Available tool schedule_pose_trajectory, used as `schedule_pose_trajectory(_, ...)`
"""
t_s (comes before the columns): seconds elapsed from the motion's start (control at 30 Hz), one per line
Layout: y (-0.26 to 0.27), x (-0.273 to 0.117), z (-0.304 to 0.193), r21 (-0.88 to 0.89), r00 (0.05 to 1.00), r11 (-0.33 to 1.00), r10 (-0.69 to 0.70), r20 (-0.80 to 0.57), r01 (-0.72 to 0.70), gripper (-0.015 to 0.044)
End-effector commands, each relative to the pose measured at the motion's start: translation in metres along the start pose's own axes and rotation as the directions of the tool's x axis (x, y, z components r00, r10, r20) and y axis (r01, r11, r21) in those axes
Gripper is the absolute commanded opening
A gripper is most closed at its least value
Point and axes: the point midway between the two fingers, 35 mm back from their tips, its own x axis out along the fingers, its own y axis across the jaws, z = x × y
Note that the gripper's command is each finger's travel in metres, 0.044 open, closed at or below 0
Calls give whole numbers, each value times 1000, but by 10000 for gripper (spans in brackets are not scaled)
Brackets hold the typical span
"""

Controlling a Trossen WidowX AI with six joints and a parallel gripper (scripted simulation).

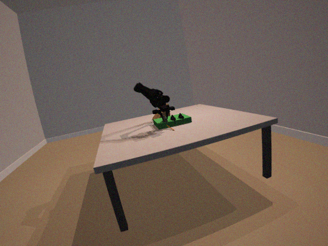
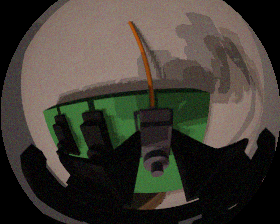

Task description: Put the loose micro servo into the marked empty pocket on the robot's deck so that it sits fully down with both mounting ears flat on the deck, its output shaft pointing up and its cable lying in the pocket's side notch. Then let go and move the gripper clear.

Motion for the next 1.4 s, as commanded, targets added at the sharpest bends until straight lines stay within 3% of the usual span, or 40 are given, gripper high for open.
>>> schedule_pose_trajectory(0.0, 1, 3, 1, -11, 1000, 1000, -4, 7, 4, 0)
schedule_pose_trajectory(0.2, 1, 10, 1, -11, 1000, 1000, -5, 7, 5, 0)
schedule_pose_trajectory(0.43, 1, 9, -1, -11, 1000, 1000, -4, 7, 5, 184)
schedule_pose_trajectory(0.63, 1, -23, -3, -12, 1000, 1000, -3, 6, 3, 187)
schedule_pose_trajectory(0.87, 4, -26, -6, -12, 1000, 1000, -3, 6, 3, 187)
schedule_pose_trajectory(1.0, 6, -41, -26, -23, 1000, 1000, -1, 5, 1, 292)
schedule_pose_trajectory(1.17, 4, -80, -88, -19, 1000, 1000, 3, 2, -3, 424)
schedule_pose_trajectory(1.37, 1, -90, -110, -17, 1000, 1000, -1, 1, 1, 440)
